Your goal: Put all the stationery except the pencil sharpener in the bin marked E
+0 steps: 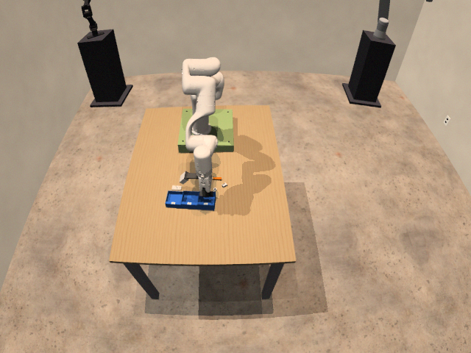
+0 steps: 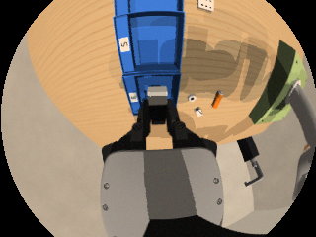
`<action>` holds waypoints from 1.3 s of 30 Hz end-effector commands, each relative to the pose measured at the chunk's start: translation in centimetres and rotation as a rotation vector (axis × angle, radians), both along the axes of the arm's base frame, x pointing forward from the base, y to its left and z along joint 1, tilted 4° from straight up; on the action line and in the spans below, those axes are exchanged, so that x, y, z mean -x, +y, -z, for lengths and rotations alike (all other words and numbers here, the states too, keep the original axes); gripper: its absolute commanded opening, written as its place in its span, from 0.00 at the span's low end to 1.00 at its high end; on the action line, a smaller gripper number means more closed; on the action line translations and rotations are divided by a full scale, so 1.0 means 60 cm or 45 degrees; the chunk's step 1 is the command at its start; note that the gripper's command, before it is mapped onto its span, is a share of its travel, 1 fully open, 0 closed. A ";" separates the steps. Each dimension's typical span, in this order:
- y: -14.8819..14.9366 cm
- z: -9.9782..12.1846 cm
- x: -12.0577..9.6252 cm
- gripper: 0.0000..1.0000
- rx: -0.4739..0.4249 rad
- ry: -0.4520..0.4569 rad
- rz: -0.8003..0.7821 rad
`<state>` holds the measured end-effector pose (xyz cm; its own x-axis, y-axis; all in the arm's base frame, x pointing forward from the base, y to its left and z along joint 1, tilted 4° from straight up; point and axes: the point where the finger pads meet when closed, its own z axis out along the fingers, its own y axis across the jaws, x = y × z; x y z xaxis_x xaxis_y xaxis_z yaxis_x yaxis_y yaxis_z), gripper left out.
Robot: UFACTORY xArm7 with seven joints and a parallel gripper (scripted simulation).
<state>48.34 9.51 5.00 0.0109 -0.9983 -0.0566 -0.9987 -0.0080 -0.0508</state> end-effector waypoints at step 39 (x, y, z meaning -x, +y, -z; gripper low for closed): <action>0.005 0.081 -0.007 0.00 -0.001 -0.004 0.000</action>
<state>48.60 9.80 0.02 0.0109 -0.9983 -0.0564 -0.9987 -0.0081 -0.0500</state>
